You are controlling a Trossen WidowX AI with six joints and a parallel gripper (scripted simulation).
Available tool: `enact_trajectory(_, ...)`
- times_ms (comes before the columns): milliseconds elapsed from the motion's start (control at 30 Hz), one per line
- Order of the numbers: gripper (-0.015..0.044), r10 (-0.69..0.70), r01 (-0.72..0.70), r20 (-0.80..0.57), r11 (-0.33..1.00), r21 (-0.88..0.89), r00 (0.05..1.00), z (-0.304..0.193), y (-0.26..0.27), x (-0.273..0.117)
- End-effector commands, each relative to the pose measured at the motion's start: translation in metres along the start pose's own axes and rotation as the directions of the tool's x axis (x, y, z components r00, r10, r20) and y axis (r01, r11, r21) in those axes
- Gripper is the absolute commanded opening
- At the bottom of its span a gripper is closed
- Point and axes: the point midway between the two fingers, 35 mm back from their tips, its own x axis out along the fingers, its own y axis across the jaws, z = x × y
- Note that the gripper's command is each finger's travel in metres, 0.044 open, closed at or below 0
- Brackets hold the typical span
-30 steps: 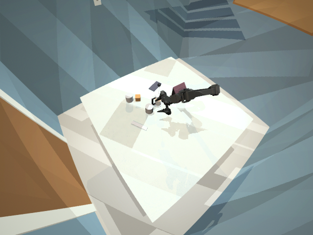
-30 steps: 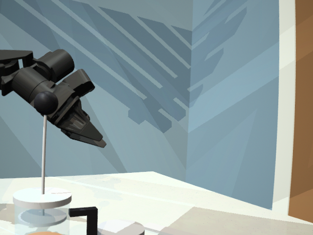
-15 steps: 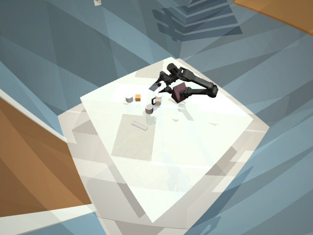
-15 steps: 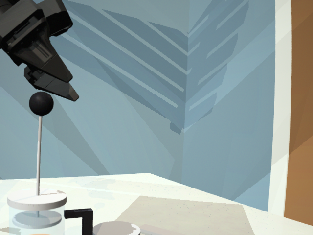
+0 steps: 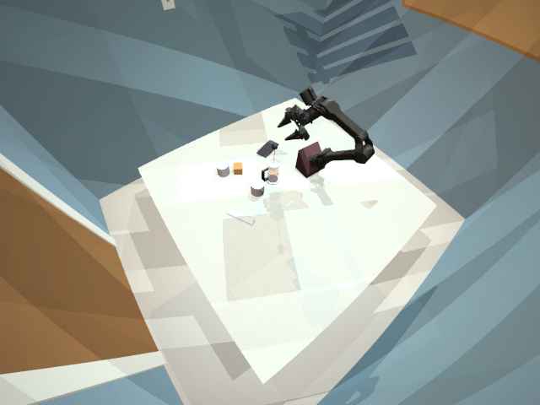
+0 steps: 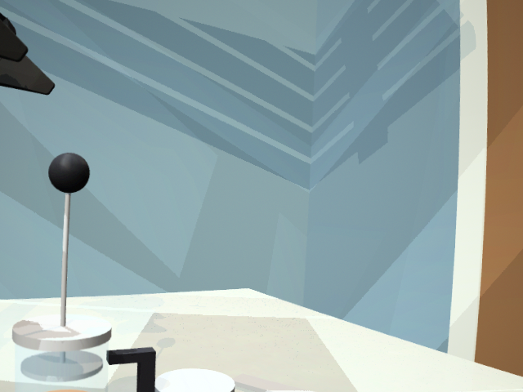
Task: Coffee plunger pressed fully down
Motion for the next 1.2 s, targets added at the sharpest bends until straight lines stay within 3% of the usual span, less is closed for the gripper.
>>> enact_trajectory(0, 0.044, 0.011, -0.011, 0.006, 1.0, 0.002, 1.0, -0.021, 0.001, 0.011)
enact_trajectory(133, 0.044, 0.011, -0.011, 0.006, 1.0, 0.002, 1.0, -0.042, 0.002, 0.023)
enact_trajectory(1133, 0.044, 0.013, -0.013, 0.008, 1.0, 0.0, 1.0, -0.041, 0.003, 0.063)
enact_trajectory(1167, 0.0414, 0.013, -0.013, 0.008, 1.0, 0.0, 1.0, -0.041, 0.003, 0.063)
